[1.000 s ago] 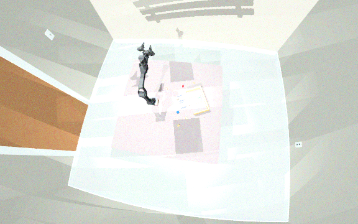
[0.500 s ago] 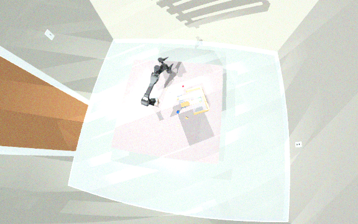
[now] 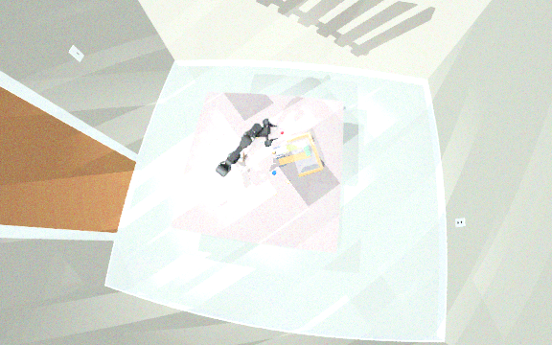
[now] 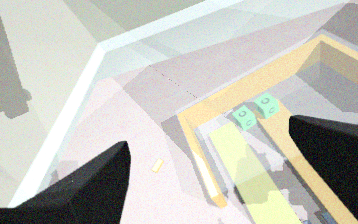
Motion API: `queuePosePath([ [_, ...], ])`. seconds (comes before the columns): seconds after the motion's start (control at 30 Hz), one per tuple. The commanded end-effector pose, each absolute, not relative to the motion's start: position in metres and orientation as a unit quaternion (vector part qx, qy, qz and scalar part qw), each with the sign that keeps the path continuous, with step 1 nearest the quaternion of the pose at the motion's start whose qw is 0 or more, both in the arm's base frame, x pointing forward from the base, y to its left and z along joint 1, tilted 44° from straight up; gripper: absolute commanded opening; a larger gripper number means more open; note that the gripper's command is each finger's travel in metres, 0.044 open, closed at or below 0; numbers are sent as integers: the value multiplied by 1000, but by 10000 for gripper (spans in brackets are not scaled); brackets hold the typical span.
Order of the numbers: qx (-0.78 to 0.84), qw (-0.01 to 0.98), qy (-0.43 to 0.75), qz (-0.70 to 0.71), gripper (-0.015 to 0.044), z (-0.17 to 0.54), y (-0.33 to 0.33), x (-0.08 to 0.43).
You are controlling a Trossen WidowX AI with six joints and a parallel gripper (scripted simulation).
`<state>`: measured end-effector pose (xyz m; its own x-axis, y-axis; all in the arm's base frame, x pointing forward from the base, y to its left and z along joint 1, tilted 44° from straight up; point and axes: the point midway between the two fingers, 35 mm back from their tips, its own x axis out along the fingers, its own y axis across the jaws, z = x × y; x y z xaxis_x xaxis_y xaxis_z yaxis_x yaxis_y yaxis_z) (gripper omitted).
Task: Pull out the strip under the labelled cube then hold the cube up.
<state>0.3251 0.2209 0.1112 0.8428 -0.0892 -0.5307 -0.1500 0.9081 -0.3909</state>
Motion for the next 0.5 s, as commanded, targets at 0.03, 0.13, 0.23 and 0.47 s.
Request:
queuePosePath([
  [0.03,-303,904,295,-61,400,104,148,320],
  [0.13,-347,881,306,-100,400,101,112,313],
  [0.23,-350,879,307,-103,400,101,109,312],
  [0.47,-350,879,307,-103,400,101,109,312],
])
